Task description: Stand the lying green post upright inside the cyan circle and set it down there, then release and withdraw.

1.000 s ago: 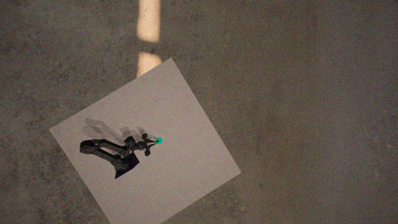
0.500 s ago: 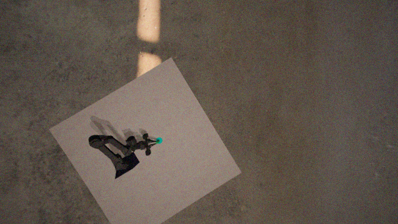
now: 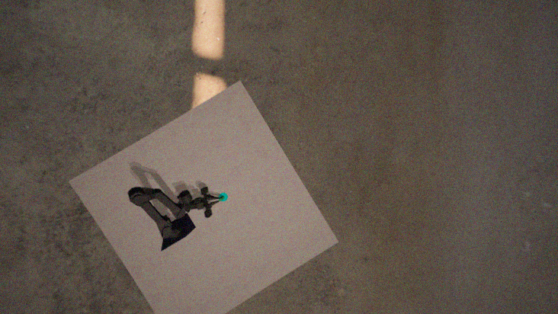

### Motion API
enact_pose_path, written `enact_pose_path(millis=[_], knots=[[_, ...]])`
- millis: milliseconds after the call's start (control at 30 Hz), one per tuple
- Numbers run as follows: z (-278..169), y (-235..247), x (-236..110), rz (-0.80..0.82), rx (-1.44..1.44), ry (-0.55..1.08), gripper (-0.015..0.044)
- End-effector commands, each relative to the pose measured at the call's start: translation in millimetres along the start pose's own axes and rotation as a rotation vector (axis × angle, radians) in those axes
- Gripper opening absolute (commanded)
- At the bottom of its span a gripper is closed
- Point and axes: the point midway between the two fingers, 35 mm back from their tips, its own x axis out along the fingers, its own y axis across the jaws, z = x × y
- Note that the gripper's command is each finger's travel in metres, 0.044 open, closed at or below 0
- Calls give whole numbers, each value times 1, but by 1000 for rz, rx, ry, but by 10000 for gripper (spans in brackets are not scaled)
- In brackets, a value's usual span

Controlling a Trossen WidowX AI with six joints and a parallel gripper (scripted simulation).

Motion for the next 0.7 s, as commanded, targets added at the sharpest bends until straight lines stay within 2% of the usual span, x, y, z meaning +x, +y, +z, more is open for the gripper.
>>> enact_pose_path(millis=[0,333,667], knots=[[0,1,1,1,7,-4,127],[0,1,1,1,7,-4,390],[25,4,4,-5,9,-1,400]])
